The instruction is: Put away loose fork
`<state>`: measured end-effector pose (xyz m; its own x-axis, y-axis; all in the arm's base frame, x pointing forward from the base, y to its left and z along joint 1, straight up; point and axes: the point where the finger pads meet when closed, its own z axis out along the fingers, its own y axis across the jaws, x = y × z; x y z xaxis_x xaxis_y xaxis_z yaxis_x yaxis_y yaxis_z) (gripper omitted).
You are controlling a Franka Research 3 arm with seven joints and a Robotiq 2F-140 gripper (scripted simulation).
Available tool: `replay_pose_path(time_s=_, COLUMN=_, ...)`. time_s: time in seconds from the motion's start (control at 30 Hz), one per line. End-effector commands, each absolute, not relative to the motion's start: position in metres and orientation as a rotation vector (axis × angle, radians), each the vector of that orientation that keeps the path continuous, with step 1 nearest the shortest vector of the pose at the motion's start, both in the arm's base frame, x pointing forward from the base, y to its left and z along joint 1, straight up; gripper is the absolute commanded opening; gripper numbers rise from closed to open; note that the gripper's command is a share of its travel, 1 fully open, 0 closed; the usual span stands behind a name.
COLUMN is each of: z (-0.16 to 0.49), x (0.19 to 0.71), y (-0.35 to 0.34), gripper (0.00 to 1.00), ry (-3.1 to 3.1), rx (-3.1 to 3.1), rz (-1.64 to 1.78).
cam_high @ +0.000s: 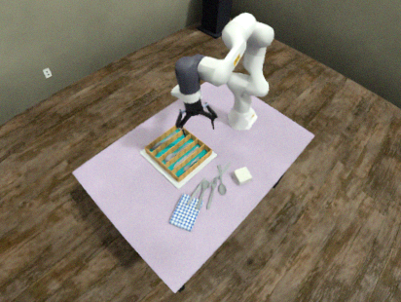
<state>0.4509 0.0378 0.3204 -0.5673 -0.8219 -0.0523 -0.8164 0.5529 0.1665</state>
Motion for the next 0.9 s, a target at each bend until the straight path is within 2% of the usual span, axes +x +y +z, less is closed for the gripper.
replay_pose_path(time_s=0.0, z=0.318, x=0.453, y=0.026, gripper=1.00, ry=-2.859, rx=1.220, rz=-0.216)
replay_pose_path(time_s=0.87, z=0.289, x=0.419, y=-0.054, gripper=1.00, ry=-3.085, rx=0.506, rz=-0.086)
